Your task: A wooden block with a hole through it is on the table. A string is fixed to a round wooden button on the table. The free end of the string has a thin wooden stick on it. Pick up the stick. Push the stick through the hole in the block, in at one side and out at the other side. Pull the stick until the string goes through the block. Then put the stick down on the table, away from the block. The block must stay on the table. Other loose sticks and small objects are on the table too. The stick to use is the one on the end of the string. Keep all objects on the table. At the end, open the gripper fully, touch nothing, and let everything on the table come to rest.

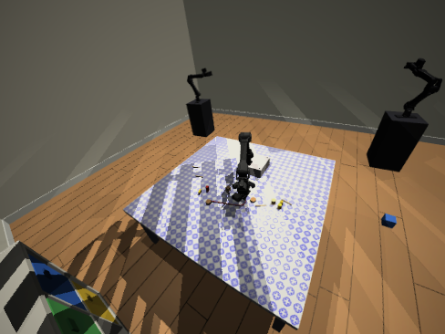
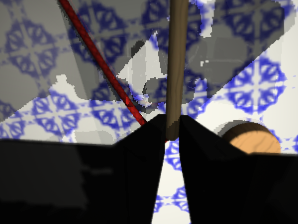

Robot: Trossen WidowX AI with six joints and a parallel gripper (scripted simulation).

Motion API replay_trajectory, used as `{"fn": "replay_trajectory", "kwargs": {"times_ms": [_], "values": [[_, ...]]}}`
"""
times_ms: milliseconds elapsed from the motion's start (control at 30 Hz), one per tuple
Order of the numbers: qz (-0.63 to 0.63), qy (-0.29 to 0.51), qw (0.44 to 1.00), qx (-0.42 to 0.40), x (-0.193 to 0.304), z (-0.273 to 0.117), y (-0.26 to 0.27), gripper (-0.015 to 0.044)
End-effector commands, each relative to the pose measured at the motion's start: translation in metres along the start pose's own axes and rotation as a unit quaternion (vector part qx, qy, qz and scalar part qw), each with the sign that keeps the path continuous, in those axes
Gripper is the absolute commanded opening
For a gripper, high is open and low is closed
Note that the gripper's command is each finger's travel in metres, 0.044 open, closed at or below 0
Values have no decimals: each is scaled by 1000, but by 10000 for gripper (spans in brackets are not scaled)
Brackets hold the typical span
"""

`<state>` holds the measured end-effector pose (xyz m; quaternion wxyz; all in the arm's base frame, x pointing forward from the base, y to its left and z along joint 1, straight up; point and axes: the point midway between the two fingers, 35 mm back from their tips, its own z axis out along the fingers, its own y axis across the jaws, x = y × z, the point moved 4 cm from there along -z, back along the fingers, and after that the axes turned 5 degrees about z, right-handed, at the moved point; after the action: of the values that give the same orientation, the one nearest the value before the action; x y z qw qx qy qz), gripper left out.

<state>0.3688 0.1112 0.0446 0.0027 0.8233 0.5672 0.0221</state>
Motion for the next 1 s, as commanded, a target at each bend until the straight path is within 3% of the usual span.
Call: {"fn": "replay_trajectory", "kwargs": {"times_ms": [0, 967], "values": [[2, 3, 1000, 0, -2, 2, -4, 0], [2, 2, 1000, 1, -18, 24, -27, 0]]}}
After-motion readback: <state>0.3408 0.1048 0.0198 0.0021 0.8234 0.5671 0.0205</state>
